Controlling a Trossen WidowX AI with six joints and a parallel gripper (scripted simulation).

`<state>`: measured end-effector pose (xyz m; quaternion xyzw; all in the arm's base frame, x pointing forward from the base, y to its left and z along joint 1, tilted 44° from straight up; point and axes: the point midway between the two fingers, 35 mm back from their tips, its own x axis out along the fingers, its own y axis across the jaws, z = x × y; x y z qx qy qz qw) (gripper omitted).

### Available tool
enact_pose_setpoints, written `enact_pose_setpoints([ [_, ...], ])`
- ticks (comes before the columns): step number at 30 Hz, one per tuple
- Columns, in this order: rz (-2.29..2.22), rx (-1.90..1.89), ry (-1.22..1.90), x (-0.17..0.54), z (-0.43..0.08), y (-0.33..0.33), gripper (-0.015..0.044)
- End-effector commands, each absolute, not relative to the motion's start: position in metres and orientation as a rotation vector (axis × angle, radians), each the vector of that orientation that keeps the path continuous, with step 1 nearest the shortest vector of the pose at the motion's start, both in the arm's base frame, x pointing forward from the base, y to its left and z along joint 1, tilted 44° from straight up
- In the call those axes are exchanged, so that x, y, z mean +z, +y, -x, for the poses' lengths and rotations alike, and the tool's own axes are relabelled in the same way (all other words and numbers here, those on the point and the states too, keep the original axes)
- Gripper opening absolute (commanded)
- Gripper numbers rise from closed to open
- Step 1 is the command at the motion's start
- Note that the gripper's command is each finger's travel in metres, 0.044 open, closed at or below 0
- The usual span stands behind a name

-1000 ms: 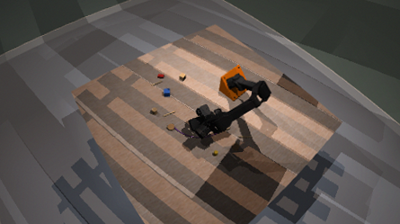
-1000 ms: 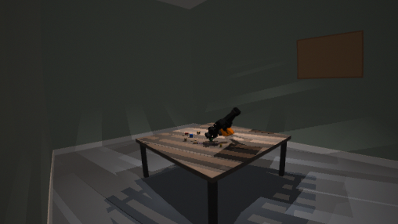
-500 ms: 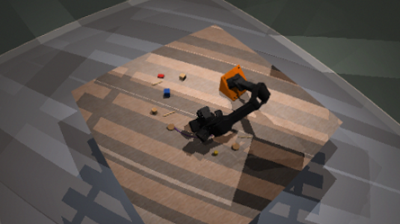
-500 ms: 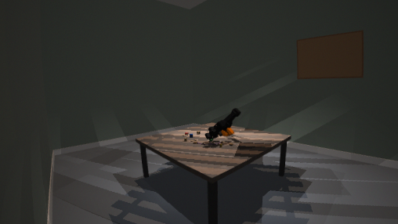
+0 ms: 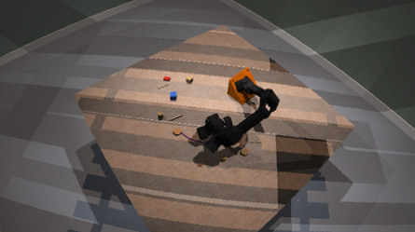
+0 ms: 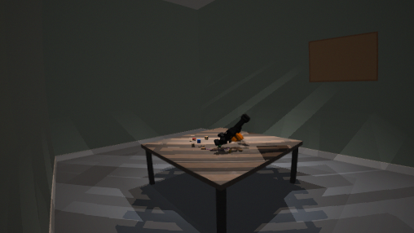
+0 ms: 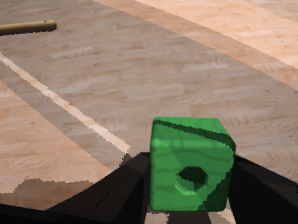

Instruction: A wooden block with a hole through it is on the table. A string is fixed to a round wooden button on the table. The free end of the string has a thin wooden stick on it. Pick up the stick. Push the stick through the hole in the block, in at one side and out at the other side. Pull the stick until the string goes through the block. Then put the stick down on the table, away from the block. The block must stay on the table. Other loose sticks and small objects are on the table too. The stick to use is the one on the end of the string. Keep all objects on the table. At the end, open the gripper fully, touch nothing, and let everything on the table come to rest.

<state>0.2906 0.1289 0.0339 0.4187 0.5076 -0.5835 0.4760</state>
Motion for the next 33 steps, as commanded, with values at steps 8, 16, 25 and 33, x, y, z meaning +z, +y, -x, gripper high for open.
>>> enact_pose_setpoints([
  [8, -1.024, -1.424, 1.240, 0.095, -0.303, 0.122, 0.0242],
  [16, -1.025, -1.425, 1.240, 0.097, -0.303, 0.122, 0.0242],
  [25, -1.025, -1.425, 1.240, 0.097, -0.303, 0.122, 0.0242],
  [33, -0.771, -1.010, 1.588, 0.085, -0.299, 0.117, 0.0426],
])
